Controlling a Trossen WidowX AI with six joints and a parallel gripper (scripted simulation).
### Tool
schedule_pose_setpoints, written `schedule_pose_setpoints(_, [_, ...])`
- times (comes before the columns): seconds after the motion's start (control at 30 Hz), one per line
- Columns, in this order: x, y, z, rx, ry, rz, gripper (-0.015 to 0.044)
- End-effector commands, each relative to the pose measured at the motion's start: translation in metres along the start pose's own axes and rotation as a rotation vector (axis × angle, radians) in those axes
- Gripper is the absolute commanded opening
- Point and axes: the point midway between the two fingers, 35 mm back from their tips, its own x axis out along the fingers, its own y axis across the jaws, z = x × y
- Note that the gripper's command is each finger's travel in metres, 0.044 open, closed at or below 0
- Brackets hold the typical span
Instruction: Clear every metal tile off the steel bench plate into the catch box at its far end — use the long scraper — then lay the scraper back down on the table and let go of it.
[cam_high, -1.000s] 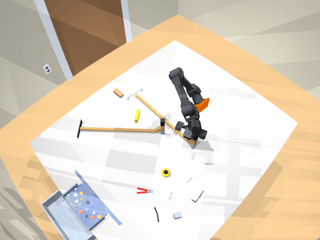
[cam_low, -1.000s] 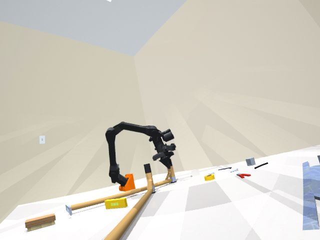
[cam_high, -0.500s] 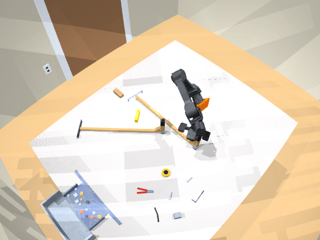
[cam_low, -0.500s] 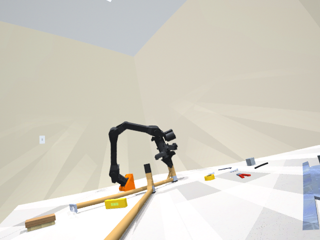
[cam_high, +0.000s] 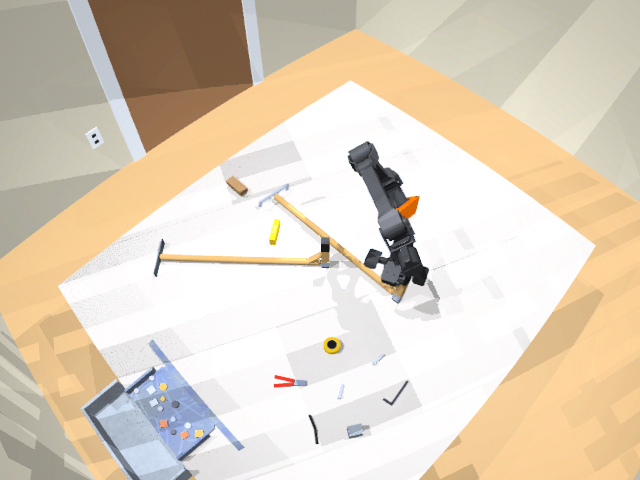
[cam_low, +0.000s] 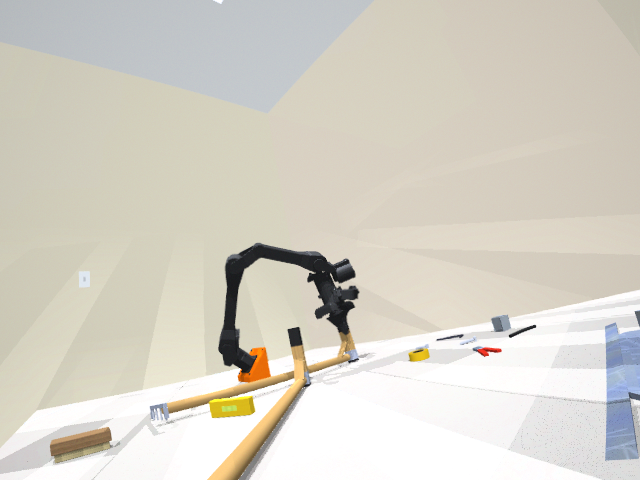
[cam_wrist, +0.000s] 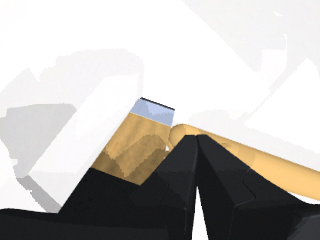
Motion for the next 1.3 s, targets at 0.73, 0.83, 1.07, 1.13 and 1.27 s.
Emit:
schedule_pose_setpoints(0.73, [0.005,0.051,0.000,0.000,0.005,0.009,0.0000])
schedule_pose_setpoints(0.83, [0.005,0.056,0.000,0.000,0.005,0.009,0.0000])
schedule_pose_setpoints(1.07, [0.006,0.068,-0.001,0.001,0.006,0.008,0.0000])
schedule_pose_setpoints(1.13, [0.007,0.071,-0.002,0.001,0.006,0.008,0.0000])
schedule_pose_setpoints(1.27, [0.008,0.078,-0.003,0.001,0.006,0.007,0.0000])
